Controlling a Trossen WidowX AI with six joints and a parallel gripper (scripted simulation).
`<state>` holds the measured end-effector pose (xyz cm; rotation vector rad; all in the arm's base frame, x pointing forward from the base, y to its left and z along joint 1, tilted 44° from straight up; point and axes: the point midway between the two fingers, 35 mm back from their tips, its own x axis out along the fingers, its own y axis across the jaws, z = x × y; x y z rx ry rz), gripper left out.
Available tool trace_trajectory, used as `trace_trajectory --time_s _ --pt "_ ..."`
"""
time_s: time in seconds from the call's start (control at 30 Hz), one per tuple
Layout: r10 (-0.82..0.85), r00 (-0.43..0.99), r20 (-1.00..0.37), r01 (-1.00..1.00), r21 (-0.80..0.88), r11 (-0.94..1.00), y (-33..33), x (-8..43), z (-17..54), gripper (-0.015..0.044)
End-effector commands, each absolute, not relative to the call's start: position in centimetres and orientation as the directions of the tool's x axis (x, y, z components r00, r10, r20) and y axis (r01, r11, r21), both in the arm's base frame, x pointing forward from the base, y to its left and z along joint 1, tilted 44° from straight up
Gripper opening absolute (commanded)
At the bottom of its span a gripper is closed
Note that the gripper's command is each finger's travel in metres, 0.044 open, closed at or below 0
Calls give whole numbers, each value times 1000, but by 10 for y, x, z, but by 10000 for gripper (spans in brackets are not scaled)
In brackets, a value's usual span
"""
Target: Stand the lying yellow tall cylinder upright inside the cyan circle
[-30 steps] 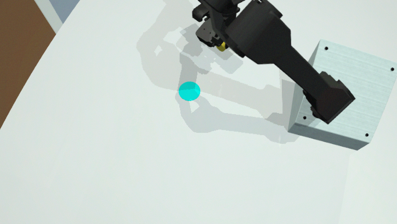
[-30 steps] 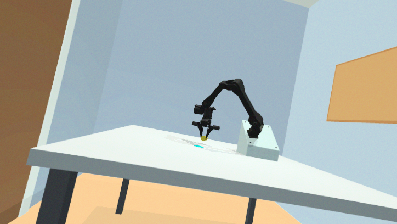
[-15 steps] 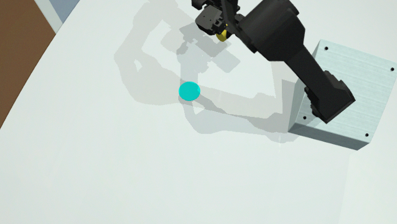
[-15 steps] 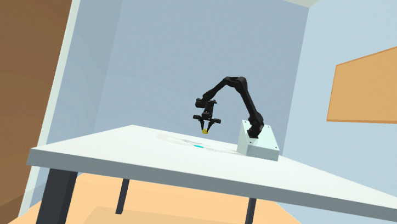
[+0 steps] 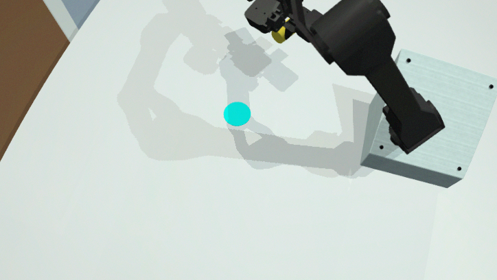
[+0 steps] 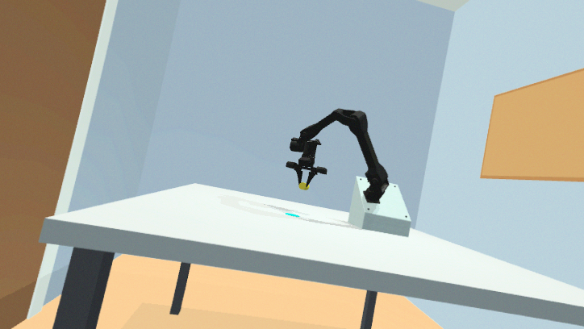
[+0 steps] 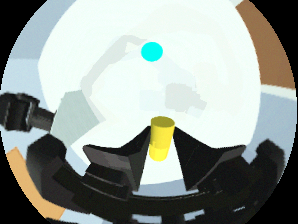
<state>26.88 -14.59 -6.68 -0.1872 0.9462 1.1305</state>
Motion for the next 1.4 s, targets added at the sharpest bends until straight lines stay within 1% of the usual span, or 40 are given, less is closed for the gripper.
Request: trace_trajectory --time_s 0.0,0.7,1.37 --pt "677 102 -729 -799 346 492 -145 273 -59 105" --pt "676 98 -731 -443 576 687 -119 300 -22 105" --pt "677 100 -729 -6 680 733 -92 319 14 105"
